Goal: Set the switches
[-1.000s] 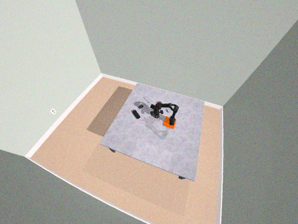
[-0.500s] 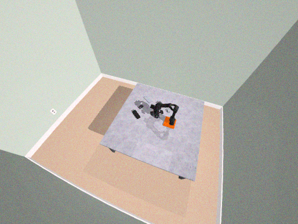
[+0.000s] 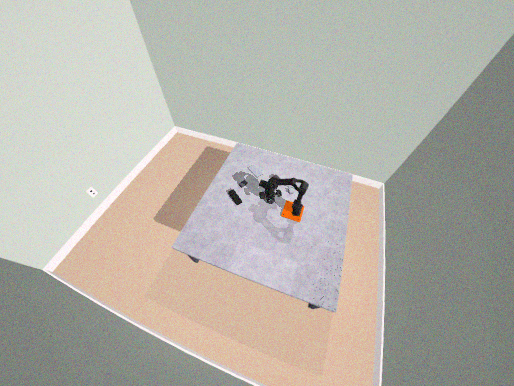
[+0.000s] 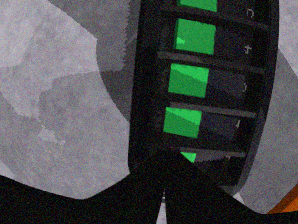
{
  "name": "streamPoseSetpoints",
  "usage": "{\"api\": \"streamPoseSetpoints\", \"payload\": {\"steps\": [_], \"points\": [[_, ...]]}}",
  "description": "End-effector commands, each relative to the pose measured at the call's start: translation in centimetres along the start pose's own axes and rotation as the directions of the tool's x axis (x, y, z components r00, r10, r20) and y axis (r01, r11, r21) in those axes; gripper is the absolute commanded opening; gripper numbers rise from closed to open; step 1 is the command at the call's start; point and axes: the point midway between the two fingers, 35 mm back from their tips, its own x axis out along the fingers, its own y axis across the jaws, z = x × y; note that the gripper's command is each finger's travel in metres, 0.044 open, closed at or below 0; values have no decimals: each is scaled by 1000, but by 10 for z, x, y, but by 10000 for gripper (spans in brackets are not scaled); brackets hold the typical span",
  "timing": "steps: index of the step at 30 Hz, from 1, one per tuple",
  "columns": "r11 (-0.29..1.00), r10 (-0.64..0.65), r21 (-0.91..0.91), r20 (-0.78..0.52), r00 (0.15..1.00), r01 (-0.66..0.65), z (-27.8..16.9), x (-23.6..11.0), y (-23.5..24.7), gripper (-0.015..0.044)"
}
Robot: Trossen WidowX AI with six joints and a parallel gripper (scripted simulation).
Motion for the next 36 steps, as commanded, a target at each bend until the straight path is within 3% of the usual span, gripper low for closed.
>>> {"api": "streamPoseSetpoints", "payload": {"steps": [1,18,23,36], "points": [[1000,-13,-5,-9,1000,13,-2,4,-3,0],[1000,-13,-5,-9,1000,13,-2,7,-3,0],[1000,-12,-5,-8,1000,12,-1,-40,-2,0],[1000,-14,-5,-7,1000,14,17,-42,-24,0]]}}
